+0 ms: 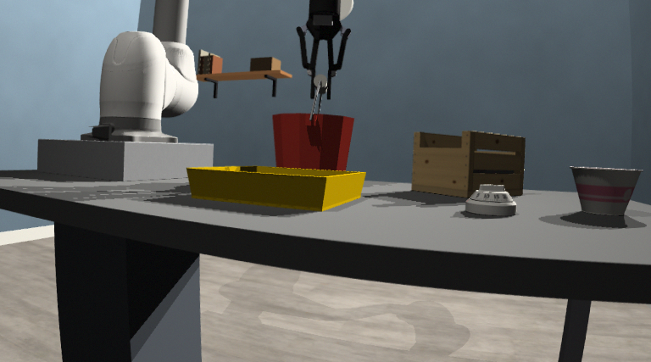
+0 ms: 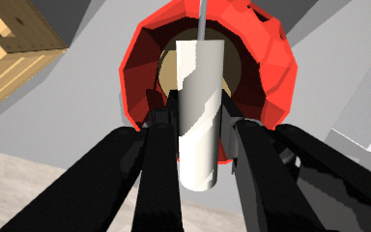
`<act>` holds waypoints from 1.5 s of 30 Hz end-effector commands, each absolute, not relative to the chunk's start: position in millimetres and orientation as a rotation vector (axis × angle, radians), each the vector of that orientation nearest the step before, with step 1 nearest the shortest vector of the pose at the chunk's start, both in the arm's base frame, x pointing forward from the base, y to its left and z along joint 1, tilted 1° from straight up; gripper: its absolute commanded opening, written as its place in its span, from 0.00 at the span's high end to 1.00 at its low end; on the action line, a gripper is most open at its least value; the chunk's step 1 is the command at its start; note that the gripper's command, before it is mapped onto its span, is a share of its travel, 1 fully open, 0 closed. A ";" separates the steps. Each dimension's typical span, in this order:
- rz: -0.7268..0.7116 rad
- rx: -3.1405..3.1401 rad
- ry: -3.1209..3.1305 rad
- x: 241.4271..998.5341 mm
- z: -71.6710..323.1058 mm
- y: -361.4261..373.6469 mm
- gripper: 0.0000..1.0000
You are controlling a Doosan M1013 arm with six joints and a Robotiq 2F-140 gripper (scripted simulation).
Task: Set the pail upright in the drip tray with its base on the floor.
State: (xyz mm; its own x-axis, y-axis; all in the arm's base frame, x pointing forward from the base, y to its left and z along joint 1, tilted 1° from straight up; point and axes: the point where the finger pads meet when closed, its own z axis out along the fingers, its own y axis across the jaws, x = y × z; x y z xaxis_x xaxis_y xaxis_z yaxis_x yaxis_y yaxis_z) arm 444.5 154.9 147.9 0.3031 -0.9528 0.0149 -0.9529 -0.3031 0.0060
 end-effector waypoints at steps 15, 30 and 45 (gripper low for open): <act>0.014 2.526 -1.847 444.8 149.2 155.1 0.90; 0.014 2.526 -1.847 444.9 157.0 155.3 0.90; 0.014 2.526 -1.847 444.9 174.7 155.5 0.90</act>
